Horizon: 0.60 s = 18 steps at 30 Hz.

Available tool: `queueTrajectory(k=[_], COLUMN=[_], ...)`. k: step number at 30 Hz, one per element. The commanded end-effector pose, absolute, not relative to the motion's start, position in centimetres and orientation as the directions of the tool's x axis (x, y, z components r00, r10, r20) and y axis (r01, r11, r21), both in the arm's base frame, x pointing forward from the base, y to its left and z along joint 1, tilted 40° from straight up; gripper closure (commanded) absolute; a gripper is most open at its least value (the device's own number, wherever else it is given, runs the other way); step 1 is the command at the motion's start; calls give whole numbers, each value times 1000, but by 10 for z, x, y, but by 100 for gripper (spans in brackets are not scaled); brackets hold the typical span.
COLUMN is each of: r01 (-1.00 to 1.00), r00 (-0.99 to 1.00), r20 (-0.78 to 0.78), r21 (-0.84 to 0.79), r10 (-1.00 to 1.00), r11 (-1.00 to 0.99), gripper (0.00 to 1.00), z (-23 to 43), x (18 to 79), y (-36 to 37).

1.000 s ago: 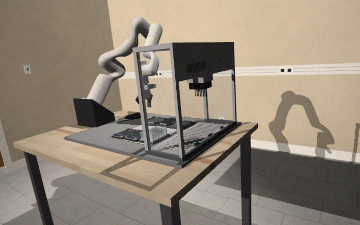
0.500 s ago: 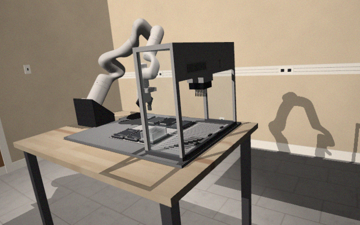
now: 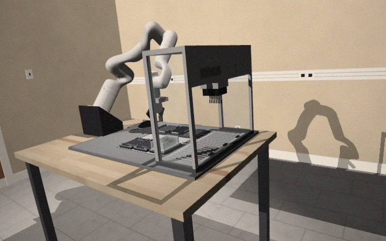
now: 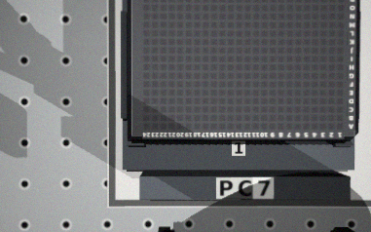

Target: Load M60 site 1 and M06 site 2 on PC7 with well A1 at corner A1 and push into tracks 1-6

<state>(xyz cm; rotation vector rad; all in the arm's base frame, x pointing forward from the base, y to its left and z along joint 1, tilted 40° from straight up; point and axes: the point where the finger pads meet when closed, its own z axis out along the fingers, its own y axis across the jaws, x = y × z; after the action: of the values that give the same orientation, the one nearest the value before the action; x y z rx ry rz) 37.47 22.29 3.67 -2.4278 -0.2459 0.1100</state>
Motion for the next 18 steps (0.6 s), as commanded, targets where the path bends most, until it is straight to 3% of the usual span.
queueTrajectory(k=[1,18], r01=[148,148], r00=[979,979], r20=[-13,-13], r21=[-648,-648], r10=[205,205], r11=[-747,-747], gripper=[18,18], z=[31,20], x=[374,372], y=[228,237])
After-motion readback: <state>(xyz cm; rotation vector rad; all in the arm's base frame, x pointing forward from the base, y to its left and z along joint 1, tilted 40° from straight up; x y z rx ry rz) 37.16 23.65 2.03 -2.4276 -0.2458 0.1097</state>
